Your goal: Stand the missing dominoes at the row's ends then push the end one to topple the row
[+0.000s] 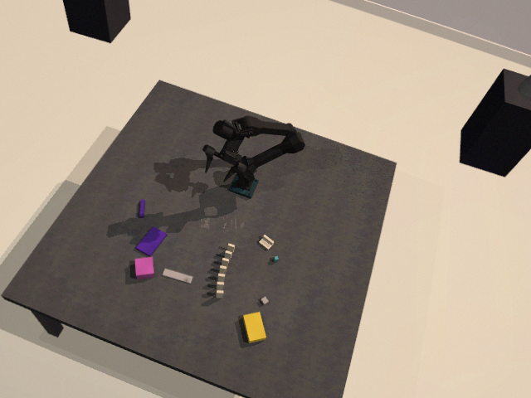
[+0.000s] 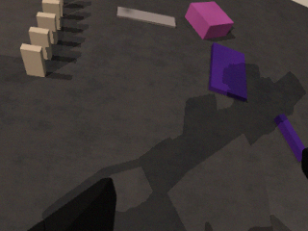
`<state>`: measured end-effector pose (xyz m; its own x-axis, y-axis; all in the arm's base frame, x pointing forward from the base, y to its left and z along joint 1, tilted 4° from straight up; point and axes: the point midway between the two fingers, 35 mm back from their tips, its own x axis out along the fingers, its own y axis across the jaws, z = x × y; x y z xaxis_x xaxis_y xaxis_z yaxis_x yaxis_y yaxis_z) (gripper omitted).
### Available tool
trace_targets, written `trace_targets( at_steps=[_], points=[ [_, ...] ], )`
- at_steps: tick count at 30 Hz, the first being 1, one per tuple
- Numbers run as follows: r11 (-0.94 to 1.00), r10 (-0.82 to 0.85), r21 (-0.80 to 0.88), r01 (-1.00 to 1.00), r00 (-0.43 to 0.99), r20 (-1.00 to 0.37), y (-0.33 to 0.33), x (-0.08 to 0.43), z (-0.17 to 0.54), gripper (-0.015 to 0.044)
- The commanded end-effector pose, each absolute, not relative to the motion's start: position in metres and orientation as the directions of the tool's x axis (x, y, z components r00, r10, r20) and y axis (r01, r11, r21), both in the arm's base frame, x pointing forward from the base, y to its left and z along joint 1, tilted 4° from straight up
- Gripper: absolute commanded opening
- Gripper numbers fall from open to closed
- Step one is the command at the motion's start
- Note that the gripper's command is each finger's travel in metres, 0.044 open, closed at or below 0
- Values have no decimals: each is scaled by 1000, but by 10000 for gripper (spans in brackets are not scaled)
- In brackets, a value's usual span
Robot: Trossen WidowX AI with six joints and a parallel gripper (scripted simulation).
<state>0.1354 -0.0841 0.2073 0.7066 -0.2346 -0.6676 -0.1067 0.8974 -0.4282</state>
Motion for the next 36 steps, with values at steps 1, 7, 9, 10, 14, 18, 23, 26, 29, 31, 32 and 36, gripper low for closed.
trace_targets(
  at_steps=[1,7,9,10,14,18,23,26,29,31,32,36],
  points=[
    [901,-229,-420,-107,706,-671,-84,136,207,374],
    [985,-52,-145,-94,639,-767,-74,165,202,216],
    [995,4,-54,-79,599,-801,-68,177,198,164],
    [998,30,-12,-69,577,-816,-64,183,196,137],
    [992,113,124,-8,472,-874,-45,207,186,32],
    [977,159,197,76,352,-922,-18,230,173,0],
    [965,165,206,163,238,-957,13,247,158,0],
    [960,155,192,203,186,-970,30,253,149,0],
    [955,137,167,243,136,-981,48,258,140,0],
    [952,121,145,268,104,-987,61,261,134,0],
    [951,112,132,281,89,-990,68,262,130,0],
    [942,66,73,327,34,-997,96,263,116,0]
  ],
)
